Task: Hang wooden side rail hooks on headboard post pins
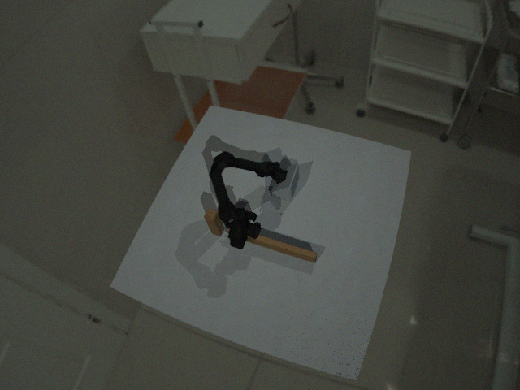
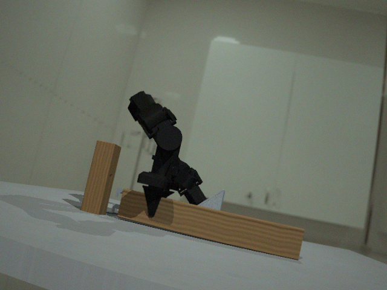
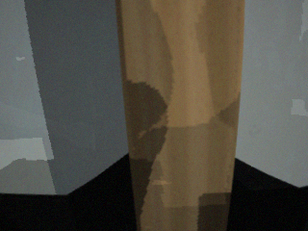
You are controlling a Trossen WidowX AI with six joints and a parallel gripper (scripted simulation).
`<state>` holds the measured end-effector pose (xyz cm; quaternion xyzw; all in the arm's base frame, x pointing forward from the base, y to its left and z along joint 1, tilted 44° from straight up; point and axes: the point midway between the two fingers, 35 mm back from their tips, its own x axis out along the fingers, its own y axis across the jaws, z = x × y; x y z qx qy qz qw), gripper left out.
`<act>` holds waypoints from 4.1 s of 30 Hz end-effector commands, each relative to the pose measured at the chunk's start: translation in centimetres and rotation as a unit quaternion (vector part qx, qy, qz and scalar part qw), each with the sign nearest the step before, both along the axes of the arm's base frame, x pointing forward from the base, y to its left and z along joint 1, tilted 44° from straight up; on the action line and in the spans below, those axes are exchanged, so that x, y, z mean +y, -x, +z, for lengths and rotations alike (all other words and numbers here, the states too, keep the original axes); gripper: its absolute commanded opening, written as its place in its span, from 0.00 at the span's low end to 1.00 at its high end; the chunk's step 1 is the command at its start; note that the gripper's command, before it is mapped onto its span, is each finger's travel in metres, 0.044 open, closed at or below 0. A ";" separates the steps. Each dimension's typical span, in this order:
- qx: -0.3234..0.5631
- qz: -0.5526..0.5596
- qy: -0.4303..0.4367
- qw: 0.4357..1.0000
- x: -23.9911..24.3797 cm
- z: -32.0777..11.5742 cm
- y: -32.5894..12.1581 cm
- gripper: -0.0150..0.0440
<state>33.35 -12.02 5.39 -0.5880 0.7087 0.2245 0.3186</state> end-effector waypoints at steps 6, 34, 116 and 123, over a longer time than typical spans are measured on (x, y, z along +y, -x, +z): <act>-0.008 0.000 0.000 1.000 0.3 0.4 -0.3 0.25; -0.008 0.000 0.000 1.000 0.6 0.7 -0.4 0.25; -0.008 0.000 0.000 1.000 1.5 1.7 -0.5 0.25; -0.008 0.000 0.000 1.000 1.6 1.7 -0.5 0.25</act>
